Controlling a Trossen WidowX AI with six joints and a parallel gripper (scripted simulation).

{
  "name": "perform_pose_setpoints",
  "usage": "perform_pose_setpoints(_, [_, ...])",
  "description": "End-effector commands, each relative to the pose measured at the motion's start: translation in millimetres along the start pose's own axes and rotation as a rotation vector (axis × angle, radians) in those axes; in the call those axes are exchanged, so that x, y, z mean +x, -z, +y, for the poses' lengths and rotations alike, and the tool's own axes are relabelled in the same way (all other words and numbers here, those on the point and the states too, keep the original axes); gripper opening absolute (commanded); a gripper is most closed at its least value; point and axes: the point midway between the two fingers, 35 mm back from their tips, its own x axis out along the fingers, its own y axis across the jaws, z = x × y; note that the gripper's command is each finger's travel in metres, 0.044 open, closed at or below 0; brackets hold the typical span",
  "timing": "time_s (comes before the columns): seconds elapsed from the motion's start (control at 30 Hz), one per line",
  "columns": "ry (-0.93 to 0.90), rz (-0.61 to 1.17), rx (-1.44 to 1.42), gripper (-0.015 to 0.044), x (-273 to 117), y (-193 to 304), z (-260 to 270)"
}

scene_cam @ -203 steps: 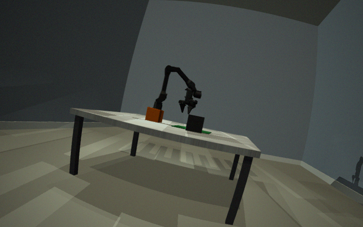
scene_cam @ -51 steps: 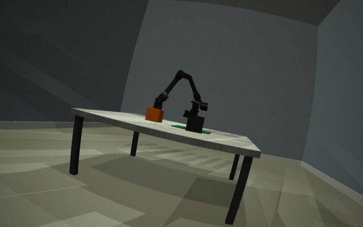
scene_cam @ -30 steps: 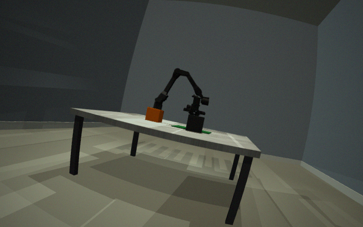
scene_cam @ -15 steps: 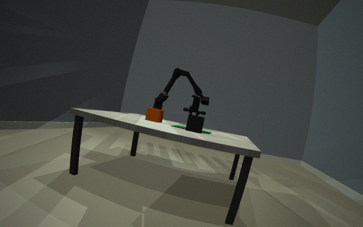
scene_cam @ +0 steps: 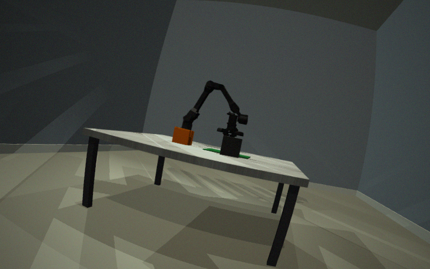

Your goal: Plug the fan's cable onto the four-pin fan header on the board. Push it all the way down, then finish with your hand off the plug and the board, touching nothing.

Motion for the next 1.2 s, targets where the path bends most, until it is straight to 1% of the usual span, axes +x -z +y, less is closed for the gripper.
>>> perform_pose_setpoints(0.0, [-0.002,-0.005,0.147,0.0,-0.4,4.1,-2.0])
perform_pose_setpoints(0.9, [-0.001,-0.002,1.082,0.0,0.1,35.3,-12.8])
perform_pose_setpoints(1.07, [-0.001,-0.002,1.202,0.0,1.1,39.5,-13.9])
perform_pose_setpoints(1.17, [-0.001,-0.002,1.202,0.0,1.1,39.5,-13.9])
